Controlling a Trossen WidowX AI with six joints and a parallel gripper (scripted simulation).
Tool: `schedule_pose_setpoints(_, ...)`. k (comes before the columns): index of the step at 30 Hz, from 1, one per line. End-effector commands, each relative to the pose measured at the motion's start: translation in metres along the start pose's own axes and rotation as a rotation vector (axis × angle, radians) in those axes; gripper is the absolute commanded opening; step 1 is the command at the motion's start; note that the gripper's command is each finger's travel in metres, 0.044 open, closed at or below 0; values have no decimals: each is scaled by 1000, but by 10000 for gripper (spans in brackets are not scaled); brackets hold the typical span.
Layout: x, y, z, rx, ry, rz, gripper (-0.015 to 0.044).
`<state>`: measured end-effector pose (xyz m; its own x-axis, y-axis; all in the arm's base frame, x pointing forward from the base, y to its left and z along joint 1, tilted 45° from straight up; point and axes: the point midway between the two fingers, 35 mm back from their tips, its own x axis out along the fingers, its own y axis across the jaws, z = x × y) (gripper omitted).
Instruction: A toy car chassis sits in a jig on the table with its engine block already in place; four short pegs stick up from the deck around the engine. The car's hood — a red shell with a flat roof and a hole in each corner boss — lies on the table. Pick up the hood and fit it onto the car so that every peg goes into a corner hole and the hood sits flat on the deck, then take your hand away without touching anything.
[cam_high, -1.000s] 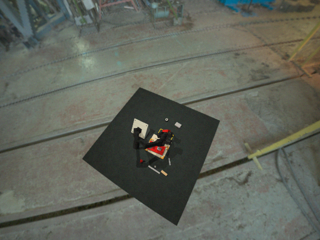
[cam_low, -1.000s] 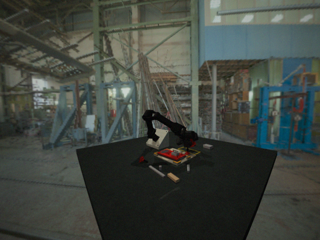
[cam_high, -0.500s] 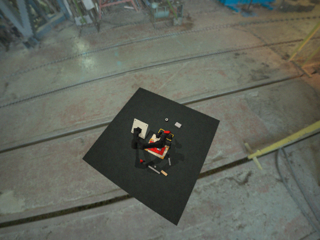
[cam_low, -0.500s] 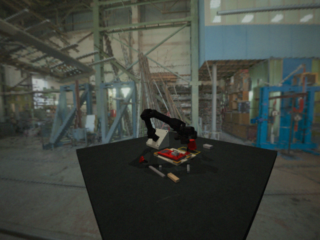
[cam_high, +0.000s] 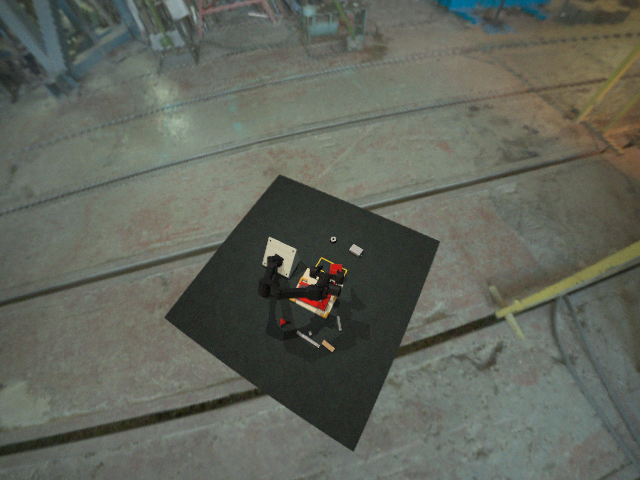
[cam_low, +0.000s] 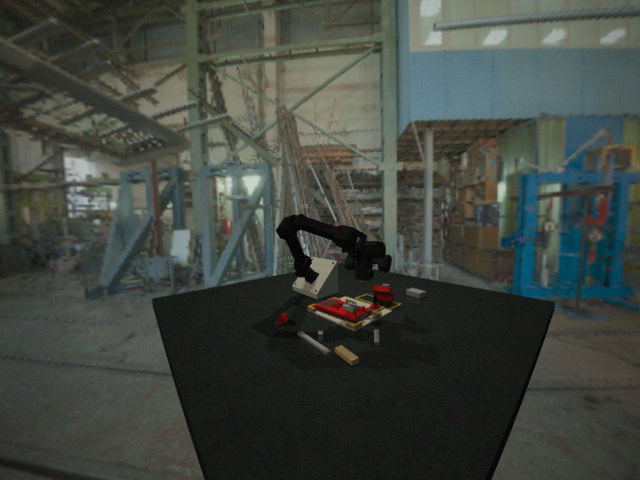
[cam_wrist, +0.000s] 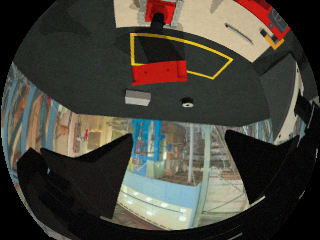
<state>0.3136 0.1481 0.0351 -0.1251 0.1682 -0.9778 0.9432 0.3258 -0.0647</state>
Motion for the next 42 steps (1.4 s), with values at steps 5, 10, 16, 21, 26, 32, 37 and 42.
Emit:
schedule_pose_setpoints(5, 1, -1, 0, -3, 2, -3, 440)
schedule_pose_setpoints(10, 1, -1, 0, -3, 2, -3, 440)
schedule_pose_setpoints(16, 1, -1, 0, -3, 2, -3, 440)
schedule_pose_setpoints(21, 1, -1, 0, -3, 2, -3, 309)
schedule_pose_setpoints(26, 18, 2, 6, -8, -154, -62, 387)
schedule_pose_setpoints(32, 47, 12, 15, -45, -538, -150, 440)
schedule_pose_setpoints(37, 64, 20, 13, -103, -861, -153, 440)
schedule_pose_setpoints(42, 68, 24, 11, -128, -954, -140, 440)
